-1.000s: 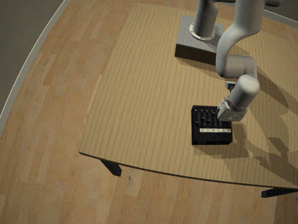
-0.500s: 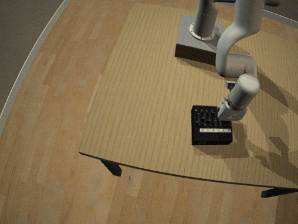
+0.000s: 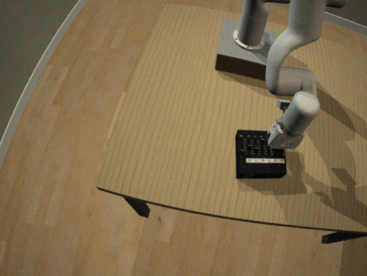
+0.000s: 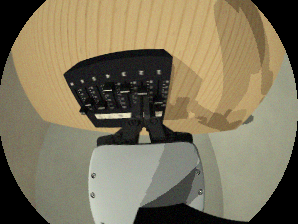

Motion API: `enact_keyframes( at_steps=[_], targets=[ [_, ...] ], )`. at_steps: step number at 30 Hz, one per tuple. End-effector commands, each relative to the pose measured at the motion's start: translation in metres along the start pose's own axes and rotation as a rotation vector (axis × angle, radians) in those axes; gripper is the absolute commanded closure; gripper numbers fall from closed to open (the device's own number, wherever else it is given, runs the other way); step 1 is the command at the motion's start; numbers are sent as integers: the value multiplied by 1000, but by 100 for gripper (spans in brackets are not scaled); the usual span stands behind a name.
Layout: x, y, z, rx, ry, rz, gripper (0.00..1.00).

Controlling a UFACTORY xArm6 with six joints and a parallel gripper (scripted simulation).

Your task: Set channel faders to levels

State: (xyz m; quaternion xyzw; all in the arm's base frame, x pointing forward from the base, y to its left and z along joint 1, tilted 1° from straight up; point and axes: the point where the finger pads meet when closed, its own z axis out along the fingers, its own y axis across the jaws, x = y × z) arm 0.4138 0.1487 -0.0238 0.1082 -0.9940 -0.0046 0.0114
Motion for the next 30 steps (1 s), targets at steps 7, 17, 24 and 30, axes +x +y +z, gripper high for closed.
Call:
enact_keyframes(
  at_steps=[7, 17, 24, 30],
  targets=[
    [-5, 0, -1, 0, -4, 0, 100],
    [-7, 0, -2, 0, -4, 0, 100],
    [-7, 0, -9, 0, -4, 0, 100],
    [-7, 0, -27, 0, -4, 0, 100]
  ],
)
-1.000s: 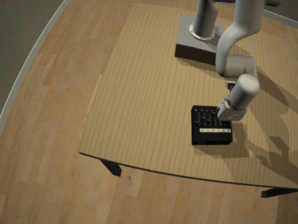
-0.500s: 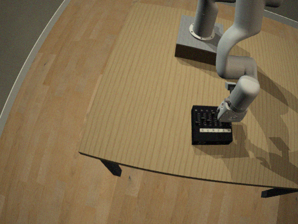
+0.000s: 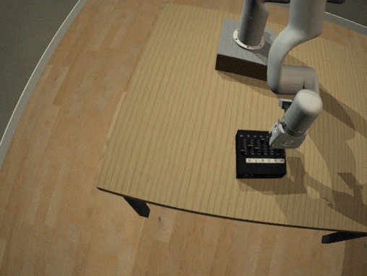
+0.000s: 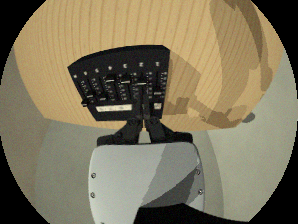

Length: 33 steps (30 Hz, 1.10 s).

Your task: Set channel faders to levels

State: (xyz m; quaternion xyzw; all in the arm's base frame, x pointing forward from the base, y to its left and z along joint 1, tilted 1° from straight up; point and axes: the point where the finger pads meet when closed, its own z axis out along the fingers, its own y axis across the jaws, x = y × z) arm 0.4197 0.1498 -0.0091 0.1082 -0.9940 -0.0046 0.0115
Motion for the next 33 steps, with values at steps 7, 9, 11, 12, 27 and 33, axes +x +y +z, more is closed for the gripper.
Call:
enact_keyframes(
  at_steps=[7, 9, 11, 12, 27, 33],
  targets=[
    [-1, 0, -24, 0, -4, 0, 100],
    [-1, 0, -26, 0, -4, 0, 100],
    [-1, 0, -26, 0, -4, 0, 100],
    [-1, 0, -27, 0, -4, 0, 100],
    [-1, 0, -27, 0, -4, -5, 100],
    [0, -1, -26, 0, -4, -68, 100]
  ],
)
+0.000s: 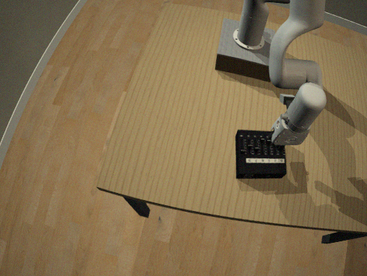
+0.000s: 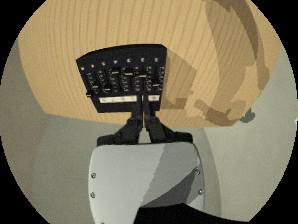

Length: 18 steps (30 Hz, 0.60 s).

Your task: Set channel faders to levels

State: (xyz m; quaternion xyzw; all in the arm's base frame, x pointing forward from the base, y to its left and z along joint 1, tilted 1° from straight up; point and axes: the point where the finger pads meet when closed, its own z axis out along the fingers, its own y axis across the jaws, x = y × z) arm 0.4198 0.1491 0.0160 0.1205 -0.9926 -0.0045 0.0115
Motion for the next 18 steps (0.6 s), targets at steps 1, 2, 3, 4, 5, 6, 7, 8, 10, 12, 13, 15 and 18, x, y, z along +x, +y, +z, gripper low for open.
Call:
enact_keyframes(
  at_steps=[1, 2, 3, 4, 5, 6, 7, 8, 10, 12, 13, 15, 18],
  targets=[
    [0, -1, -1, -1, -4, -63, 100],
    [0, -1, -1, -1, -4, -87, 100],
    [1, -2, -1, -1, -4, -114, 100],
    [1, -2, -1, -1, -4, -144, 100],
    [1, -2, -1, -1, -4, -144, 100],
    [1, -2, -1, -1, -4, -144, 100],
    [2, -3, -1, 0, -4, -178, 100],
    [3, -3, -1, 0, -4, -215, 100],
    [4, -4, -1, 0, -4, -301, 100],
    [6, -6, -1, 0, -4, -399, 100],
    [7, -7, -1, 0, -4, -454, 100],
    [10, -8, -1, 0, -4, -571, 100],
    [14, -11, -1, 5, -3, -705, 100]
  ],
)
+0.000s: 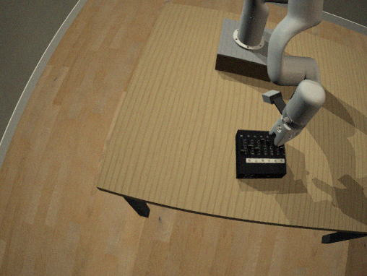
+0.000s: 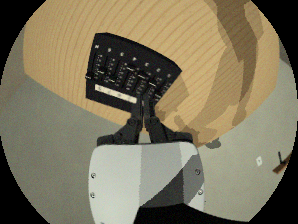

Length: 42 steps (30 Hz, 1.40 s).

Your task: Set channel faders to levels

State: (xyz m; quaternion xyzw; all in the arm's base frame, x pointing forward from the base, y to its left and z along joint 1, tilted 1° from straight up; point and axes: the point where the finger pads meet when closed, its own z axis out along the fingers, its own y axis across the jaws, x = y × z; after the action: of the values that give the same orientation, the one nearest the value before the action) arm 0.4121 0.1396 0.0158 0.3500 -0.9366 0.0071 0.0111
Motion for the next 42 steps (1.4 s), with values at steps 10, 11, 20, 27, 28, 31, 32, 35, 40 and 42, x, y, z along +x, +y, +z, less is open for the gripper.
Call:
enact_keyframes(
  at_steps=[10, 11, 20, 27, 28, 31, 32, 35, 40, 42],
  targets=[
    [21, -4, 0, 3, -10, -672, 100],
    [23, -4, 0, 6, -9, -719, 100],
    [40, -5, 1, 30, 11, -1139, 100],
    [49, -6, 2, 42, 25, -1441, 100],
    [50, -6, 2, 44, 27, -1488, 100],
    [55, -6, 2, 49, 35, -1629, 100],
    [56, -6, 3, 51, 37, -1676, 100],
    [59, -6, 3, 55, 44, -1815, 100],
    [61, -6, 3, 56, 49, -2044, 100],
    [62, -6, 3, 56, 51, -2119, 100]
  ],
)
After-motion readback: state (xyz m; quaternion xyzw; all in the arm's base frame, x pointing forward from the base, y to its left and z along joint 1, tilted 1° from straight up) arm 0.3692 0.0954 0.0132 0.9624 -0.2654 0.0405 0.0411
